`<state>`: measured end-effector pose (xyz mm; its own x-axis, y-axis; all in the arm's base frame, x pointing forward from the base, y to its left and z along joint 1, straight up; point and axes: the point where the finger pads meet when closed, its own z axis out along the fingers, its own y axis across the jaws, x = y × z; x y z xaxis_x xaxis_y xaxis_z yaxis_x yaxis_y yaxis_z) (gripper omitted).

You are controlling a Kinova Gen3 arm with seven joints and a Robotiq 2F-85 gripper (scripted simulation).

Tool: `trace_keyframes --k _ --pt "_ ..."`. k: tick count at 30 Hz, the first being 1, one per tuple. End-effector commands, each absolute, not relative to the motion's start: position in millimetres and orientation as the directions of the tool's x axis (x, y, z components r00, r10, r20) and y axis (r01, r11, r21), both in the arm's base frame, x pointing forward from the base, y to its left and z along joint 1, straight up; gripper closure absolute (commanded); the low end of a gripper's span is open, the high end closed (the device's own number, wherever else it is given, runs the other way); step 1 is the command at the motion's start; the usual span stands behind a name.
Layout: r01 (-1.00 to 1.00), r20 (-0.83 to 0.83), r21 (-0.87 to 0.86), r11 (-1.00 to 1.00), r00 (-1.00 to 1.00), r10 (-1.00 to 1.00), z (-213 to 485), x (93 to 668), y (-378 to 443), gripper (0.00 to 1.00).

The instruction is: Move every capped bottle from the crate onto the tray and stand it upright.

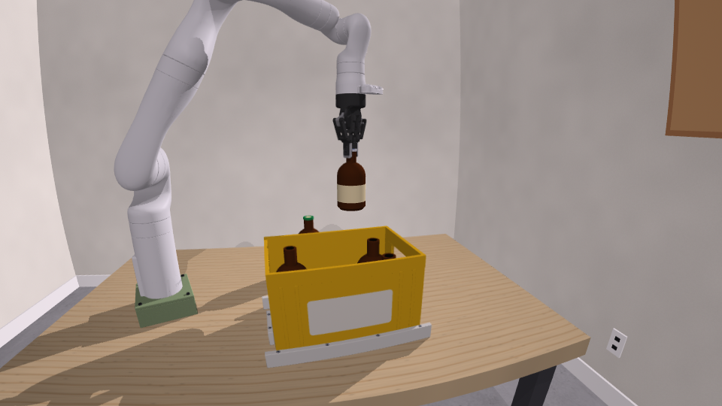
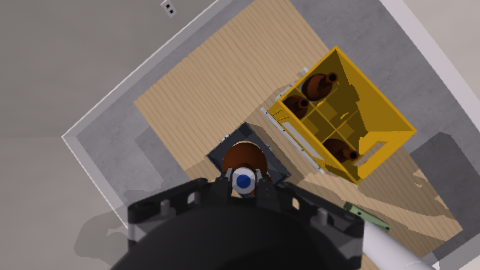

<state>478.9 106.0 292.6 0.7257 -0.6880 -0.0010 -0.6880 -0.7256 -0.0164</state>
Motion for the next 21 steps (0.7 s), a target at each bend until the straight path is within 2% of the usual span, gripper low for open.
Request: trace_keyframes --k 1,21 --pt "-0.688 0.005 -0.011 -0.726 0.726 -0.688 292.9 480.3 113.7 1.0" --pt "-0.688 0.005 -0.009 -0.726 0.726 -0.688 292.8 482.5 142.8 1.0"
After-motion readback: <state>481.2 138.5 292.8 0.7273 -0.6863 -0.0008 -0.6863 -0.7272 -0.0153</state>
